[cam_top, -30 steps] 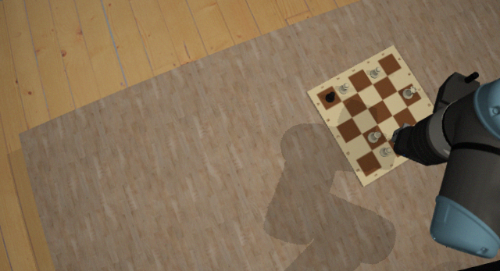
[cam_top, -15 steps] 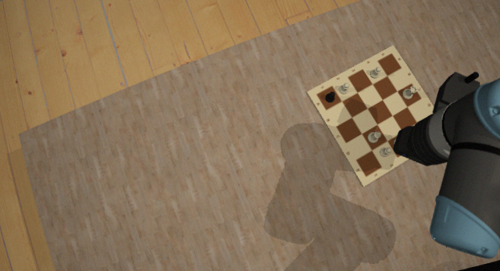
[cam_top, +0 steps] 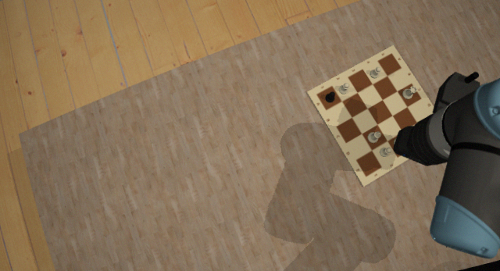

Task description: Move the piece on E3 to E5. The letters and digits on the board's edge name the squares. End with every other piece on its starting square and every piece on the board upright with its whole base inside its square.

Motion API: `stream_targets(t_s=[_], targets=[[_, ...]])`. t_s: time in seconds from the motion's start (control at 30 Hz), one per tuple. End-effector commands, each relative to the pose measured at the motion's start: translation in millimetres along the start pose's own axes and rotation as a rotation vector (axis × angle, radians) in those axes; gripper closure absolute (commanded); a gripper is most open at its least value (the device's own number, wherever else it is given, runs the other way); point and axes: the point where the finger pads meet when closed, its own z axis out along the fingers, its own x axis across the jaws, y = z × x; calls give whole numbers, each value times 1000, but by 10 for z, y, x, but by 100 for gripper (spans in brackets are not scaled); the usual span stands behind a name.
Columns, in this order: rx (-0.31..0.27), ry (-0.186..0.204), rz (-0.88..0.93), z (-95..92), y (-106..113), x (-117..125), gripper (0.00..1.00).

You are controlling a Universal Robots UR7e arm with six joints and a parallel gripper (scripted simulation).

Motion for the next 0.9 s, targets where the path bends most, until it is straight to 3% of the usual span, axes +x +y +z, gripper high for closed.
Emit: stream_targets(t_s=[0.0, 0.6, 0.87], targets=[[1, 0, 0, -3, -4, -1, 100], [1, 0, 0, -16, -4, -1, 100], [1, 0, 0, -236, -4, -1, 100]])
